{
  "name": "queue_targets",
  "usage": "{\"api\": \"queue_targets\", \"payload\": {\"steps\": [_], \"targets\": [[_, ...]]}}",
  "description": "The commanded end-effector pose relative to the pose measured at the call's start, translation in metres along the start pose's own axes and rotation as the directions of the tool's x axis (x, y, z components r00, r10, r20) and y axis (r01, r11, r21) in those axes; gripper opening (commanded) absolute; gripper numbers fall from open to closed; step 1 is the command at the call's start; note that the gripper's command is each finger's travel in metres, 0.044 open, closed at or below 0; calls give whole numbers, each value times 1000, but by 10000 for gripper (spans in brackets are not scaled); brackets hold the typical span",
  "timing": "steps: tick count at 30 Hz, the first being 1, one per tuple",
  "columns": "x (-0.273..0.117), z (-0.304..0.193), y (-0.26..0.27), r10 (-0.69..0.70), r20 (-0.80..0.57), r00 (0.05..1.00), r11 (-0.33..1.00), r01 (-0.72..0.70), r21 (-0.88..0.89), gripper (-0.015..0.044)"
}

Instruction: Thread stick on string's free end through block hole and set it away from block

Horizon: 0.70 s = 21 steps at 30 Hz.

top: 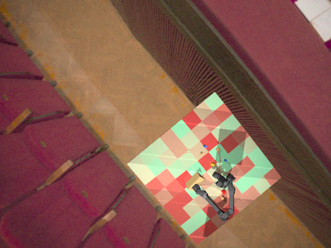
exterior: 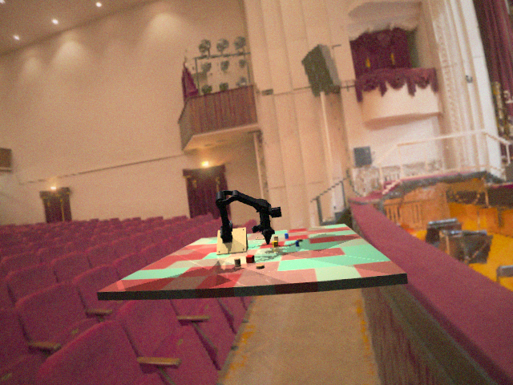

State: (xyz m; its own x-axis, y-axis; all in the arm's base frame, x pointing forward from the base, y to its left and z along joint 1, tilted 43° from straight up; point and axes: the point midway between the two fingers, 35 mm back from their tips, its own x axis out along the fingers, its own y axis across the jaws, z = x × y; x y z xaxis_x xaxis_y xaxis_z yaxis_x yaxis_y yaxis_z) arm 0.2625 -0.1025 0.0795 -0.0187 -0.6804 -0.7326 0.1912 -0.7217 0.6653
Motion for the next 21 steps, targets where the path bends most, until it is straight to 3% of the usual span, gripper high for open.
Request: {"api": "queue_targets", "payload": {"steps": [1, 21], "targets": [[-6, -1, 1, 0, -5, 1000, 1000, 0, 8, 0], [-17, 1, 0, 2, 0, 1000, 1000, -2, 0, 0]]}}
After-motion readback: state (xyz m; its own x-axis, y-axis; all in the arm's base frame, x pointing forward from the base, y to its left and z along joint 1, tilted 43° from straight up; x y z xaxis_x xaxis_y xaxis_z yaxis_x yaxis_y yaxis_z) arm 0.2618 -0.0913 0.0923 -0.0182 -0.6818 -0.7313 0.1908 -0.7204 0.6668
